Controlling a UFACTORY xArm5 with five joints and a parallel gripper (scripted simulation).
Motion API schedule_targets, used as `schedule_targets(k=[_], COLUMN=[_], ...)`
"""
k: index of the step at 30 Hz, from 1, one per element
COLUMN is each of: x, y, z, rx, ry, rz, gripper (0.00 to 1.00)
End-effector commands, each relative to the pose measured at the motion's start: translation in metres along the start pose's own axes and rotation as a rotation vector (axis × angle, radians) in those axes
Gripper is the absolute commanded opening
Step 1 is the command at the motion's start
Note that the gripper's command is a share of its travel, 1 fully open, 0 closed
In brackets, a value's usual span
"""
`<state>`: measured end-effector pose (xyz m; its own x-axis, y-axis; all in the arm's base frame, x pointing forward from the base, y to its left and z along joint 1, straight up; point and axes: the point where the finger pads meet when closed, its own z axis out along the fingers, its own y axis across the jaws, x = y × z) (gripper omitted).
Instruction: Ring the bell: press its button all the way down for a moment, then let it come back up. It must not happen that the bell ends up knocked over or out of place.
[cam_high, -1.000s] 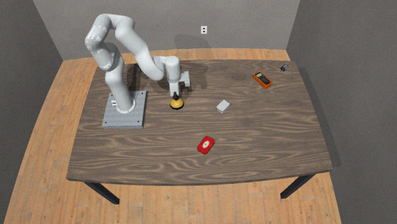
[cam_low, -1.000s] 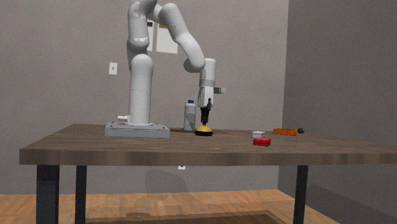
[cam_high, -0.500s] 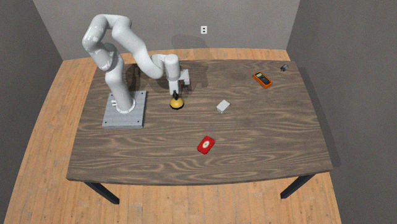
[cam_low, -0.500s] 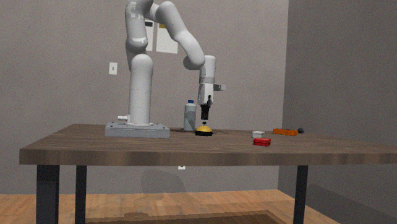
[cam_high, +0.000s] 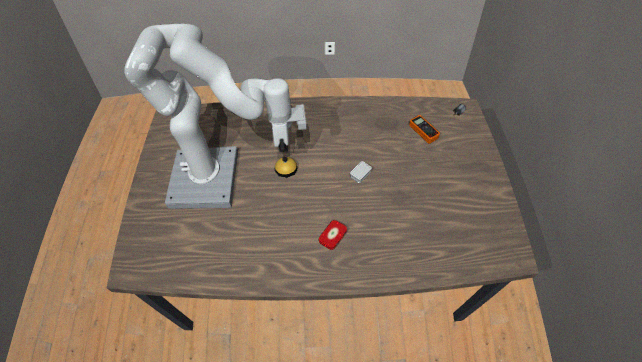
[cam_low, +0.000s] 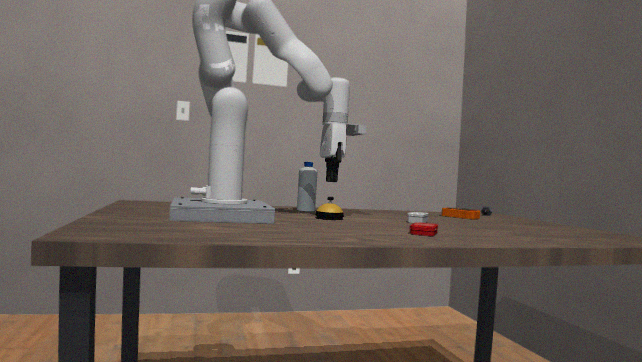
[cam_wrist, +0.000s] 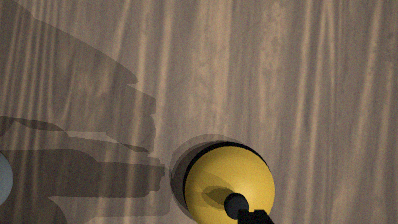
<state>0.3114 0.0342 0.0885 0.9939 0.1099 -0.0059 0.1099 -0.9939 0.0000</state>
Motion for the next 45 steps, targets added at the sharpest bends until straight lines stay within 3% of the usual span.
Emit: schedule_targets(k=[1, 12, 45], x=[0.0005, 0.0005, 0.0005], y=[0.0000, -0.0001, -0.0001], z=[-0.0132, -0.0219, -0.0221], rx=[0.000, 0.000, 0.000], ry=[0.002, 0.002, 0.002], rz=[0.000, 0.000, 0.000], gripper=[0.00, 0.00, 0.00])
